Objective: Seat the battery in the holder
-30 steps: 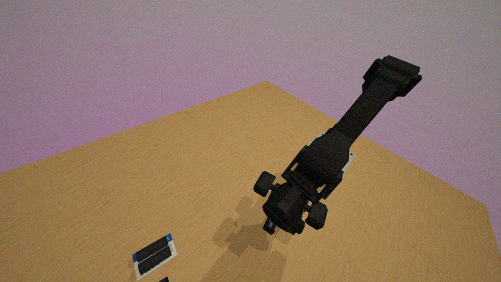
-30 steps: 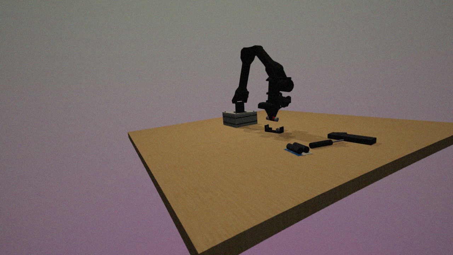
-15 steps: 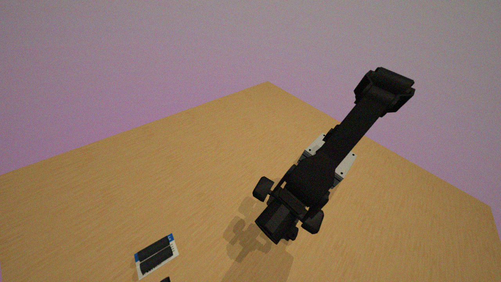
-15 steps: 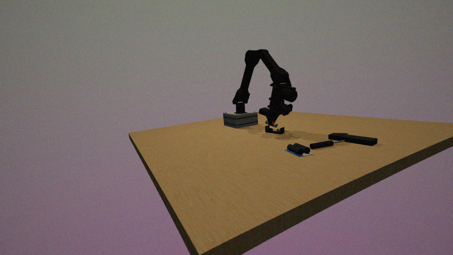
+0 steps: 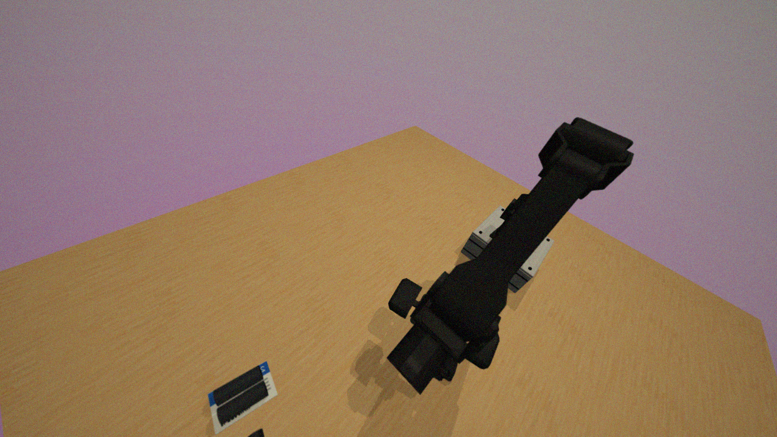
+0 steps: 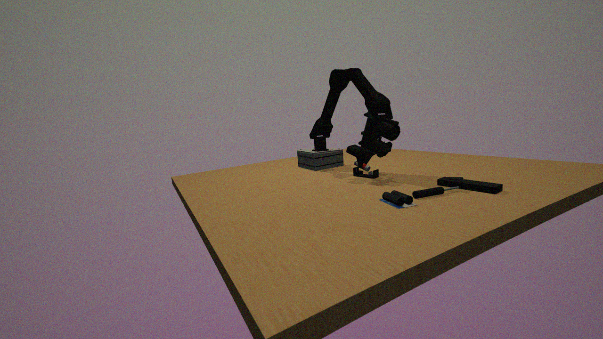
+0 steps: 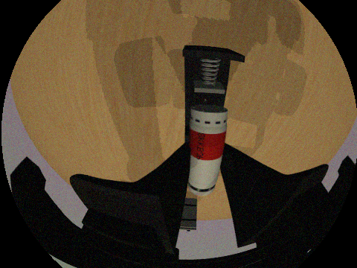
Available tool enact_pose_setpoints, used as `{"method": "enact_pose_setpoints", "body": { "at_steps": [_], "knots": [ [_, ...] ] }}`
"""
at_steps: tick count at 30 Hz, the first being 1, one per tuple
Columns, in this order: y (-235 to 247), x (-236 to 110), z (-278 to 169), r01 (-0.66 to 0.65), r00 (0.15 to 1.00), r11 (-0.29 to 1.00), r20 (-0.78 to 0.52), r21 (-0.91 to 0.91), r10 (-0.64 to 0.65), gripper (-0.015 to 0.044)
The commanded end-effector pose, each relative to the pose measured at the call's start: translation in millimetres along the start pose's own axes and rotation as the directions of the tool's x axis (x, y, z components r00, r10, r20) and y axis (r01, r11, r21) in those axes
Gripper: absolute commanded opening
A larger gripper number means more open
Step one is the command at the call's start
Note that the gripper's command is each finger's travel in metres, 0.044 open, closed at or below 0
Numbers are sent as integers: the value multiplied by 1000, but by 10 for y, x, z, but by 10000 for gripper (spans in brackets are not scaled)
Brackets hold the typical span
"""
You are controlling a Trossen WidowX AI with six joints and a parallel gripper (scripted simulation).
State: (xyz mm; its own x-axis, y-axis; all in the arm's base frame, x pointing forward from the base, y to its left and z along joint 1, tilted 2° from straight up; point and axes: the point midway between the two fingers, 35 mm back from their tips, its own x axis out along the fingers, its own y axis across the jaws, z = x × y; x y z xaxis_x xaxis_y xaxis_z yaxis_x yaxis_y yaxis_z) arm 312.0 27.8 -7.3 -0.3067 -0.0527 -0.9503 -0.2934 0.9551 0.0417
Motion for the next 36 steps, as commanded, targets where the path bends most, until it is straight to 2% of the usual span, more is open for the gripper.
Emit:
{"method": "enact_pose_setpoints", "body": {
  "at_steps": [1, 23, 36],
  "knots": [
    [-10, 6, 33, 3, 1000, 1000, -22, 5, -3, 78],
    [-10, 78, 108, 0, 987, 1000, -159, 6, 1, 78],
    [-11, 75, 171, -5, 987, 1000, -162, 7, 6, 78]
  ]
}}
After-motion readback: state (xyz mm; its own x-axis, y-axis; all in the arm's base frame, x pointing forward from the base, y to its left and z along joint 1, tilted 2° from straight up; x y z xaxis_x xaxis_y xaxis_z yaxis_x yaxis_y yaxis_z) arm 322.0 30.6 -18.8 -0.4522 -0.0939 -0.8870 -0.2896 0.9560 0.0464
